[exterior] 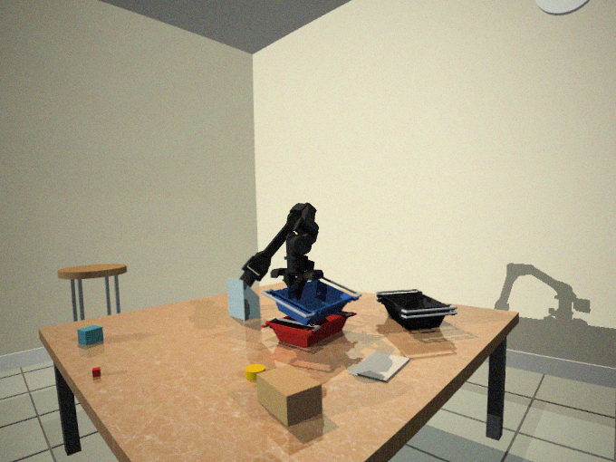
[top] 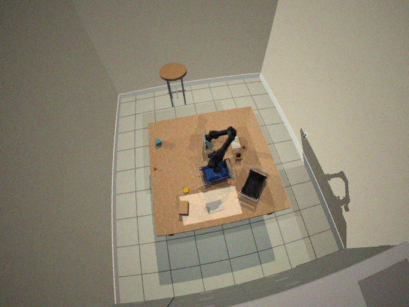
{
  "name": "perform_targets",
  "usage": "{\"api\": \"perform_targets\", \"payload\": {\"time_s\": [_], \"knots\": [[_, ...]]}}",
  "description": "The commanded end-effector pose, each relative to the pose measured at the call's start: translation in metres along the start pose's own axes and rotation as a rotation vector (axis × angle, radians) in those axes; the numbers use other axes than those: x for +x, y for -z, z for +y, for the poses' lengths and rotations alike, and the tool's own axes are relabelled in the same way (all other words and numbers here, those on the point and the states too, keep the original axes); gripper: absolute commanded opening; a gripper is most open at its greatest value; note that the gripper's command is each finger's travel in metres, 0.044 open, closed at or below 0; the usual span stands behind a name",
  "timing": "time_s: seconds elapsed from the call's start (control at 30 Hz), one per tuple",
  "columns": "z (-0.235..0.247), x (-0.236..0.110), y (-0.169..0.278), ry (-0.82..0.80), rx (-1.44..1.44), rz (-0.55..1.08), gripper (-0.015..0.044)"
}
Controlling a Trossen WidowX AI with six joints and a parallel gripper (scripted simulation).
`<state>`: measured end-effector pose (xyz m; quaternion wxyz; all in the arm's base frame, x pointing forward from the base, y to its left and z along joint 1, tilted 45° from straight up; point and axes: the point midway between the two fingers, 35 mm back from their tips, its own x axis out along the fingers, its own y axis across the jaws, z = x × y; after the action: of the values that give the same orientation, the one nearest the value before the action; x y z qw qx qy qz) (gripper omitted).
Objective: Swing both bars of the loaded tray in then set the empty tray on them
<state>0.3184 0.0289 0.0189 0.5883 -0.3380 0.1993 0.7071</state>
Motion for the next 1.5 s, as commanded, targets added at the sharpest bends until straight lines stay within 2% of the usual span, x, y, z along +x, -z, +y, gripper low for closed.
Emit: {"api": "perform_targets", "payload": {"time_s": [0.0, 0.73, 1.47], "knots": [[0.004, 0.005, -0.002, -0.022, 0.002, 0.0, 0.0], [0.0, 0.0, 0.0, -0.001, 0.0, 0.0, 0.0], [0.007, 0.012, -0.002, -0.022, 0.002, 0.0, 0.0]]}}
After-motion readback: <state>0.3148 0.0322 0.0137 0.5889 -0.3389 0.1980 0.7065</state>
